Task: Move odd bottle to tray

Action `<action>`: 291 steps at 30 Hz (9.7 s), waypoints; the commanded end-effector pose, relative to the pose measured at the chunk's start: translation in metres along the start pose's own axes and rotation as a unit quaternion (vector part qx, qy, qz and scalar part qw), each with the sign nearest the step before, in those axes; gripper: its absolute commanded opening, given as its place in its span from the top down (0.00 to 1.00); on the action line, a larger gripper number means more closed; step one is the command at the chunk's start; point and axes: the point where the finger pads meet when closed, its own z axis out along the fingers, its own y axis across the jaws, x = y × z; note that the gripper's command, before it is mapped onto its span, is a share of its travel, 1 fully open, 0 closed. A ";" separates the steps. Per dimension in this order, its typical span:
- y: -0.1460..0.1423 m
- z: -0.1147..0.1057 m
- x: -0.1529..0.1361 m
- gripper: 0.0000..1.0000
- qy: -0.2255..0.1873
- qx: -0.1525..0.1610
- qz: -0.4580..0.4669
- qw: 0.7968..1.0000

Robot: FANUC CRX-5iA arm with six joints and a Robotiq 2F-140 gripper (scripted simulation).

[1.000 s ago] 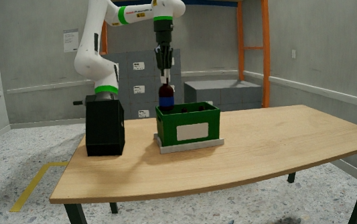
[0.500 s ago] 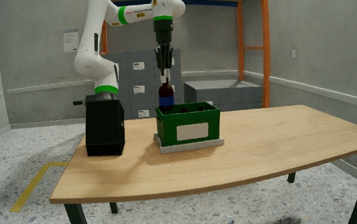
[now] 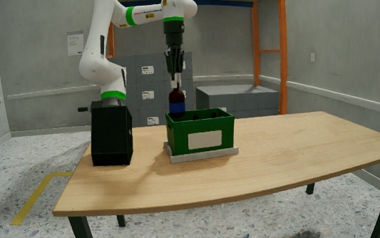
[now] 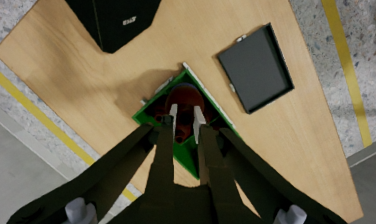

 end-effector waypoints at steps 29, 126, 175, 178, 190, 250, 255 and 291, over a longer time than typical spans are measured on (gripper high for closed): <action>0.000 -0.008 0.000 0.90 -0.001 0.000 0.000 1.000; 0.015 -0.020 0.004 0.90 -0.001 0.000 0.000 1.000; 0.088 -0.020 0.027 0.90 -0.001 0.000 0.000 1.000; 0.095 -0.020 0.029 0.90 -0.001 0.000 0.000 1.000; 0.118 -0.020 0.036 0.90 -0.001 0.000 0.000 1.000; 0.225 -0.019 0.070 0.90 -0.001 0.000 0.000 1.000; 0.231 -0.019 0.072 0.90 -0.001 0.000 0.000 1.000; 0.254 -0.019 0.079 0.90 -0.001 0.000 0.000 1.000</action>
